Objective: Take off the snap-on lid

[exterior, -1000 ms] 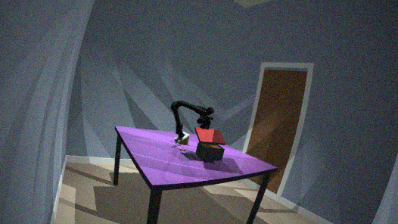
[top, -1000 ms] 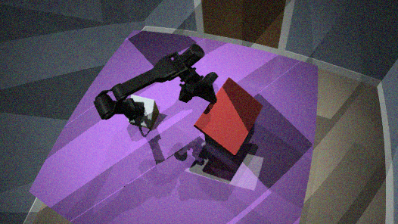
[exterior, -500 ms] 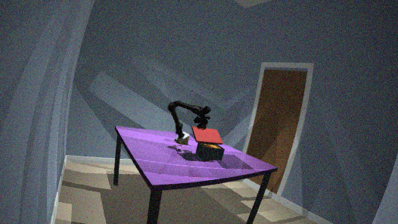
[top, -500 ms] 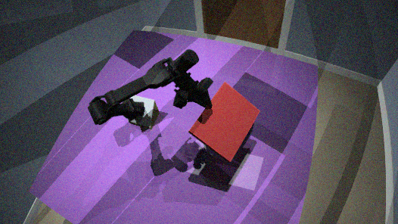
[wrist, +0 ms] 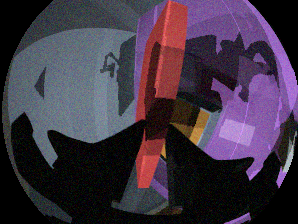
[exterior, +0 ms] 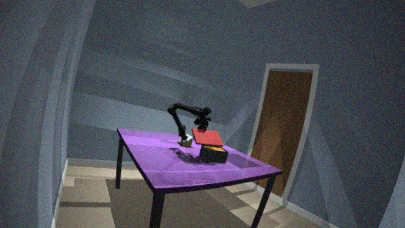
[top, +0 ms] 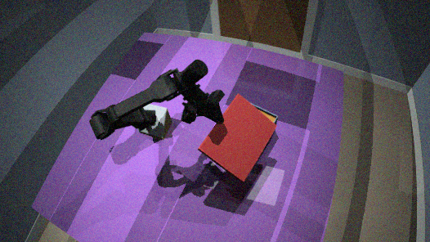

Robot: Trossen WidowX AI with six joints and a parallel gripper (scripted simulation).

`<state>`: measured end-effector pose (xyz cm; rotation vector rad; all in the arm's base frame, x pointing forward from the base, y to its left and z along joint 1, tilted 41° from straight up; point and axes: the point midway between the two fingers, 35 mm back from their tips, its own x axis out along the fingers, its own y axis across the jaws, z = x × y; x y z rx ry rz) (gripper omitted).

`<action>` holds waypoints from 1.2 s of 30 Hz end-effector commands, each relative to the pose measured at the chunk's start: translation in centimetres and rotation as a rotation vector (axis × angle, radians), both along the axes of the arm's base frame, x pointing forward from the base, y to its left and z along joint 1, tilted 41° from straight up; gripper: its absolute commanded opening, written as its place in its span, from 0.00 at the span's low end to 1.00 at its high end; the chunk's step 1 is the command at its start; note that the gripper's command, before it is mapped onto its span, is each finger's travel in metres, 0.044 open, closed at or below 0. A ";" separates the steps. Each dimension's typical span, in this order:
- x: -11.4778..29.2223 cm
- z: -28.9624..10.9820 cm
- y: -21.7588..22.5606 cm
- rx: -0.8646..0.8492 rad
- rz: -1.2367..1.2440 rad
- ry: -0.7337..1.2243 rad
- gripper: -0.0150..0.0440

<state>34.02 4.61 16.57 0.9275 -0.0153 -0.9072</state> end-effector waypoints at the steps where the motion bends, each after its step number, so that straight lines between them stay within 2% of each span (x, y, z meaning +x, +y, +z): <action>1: -0.4 0.6 -0.6 0.001 0.003 -0.001 0.25; 36: -3.4 4.9 -5.2 -0.002 0.003 0.002 0.25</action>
